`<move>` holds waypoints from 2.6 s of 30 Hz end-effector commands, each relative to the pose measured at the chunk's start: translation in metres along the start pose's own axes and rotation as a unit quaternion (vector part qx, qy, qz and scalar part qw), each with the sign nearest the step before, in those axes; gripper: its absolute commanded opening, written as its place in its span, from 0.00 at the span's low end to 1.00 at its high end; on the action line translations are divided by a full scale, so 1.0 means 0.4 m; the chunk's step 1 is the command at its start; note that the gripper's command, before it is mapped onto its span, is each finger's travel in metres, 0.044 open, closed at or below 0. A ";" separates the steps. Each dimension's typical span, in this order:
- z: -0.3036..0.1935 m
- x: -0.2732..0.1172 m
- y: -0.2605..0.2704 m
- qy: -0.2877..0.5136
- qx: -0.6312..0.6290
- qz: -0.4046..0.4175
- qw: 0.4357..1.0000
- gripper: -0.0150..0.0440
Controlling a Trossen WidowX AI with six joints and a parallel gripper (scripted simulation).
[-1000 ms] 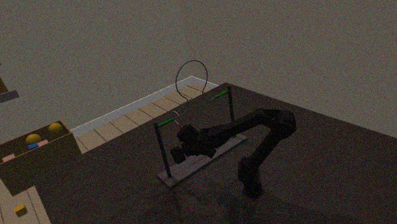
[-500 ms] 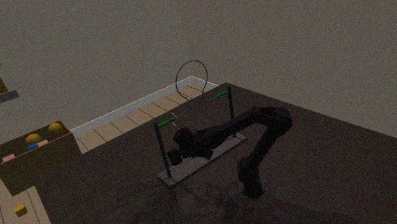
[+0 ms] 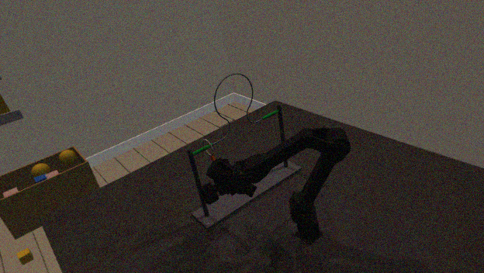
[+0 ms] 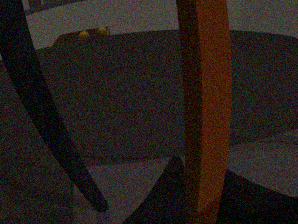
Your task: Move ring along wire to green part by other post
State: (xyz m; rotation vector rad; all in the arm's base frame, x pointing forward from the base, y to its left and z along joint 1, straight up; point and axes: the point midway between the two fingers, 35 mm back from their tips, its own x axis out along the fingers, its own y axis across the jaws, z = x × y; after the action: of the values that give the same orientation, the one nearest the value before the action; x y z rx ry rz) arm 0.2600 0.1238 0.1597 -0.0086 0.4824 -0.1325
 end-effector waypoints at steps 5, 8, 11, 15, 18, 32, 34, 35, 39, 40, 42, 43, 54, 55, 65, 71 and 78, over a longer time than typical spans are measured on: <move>-0.003 0.004 0.009 -0.003 0.003 -0.001 1.000 0.00; -0.014 0.010 0.010 -0.003 0.003 -0.001 1.000 0.00; -0.025 0.016 0.010 -0.003 0.003 -0.001 1.000 0.00; -0.037 0.022 0.010 -0.003 0.003 -0.001 1.000 0.00; -0.037 0.022 0.010 -0.003 0.003 -0.001 1.000 0.00; -0.037 0.022 0.010 -0.003 0.003 -0.001 1.000 0.00; -0.037 0.022 0.010 -0.003 0.003 -0.001 1.000 0.00; -0.037 0.022 0.010 -0.003 0.003 -0.001 1.000 0.00; -0.036 0.022 0.012 -0.003 0.002 0.001 1.000 0.09; -0.036 0.022 0.012 -0.003 0.002 0.001 1.000 0.13; -0.036 0.022 0.012 -0.003 0.002 0.001 1.000 0.22; -0.036 0.022 0.012 -0.003 0.002 0.001 1.000 0.27; -0.040 -0.013 0.016 0.002 0.003 0.000 1.000 0.53; -0.041 -0.022 0.016 0.002 0.004 0.000 1.000 0.53; -0.040 -0.101 0.011 -0.001 0.004 0.000 1.000 0.53; -0.040 -0.103 0.011 -0.001 0.004 0.000 1.000 0.53; -0.040 -0.103 0.011 -0.001 0.004 0.000 1.000 0.53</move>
State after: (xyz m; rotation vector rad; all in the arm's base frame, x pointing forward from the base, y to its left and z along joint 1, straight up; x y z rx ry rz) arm 0.2168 0.1338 0.1623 -0.0082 0.4859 -0.1321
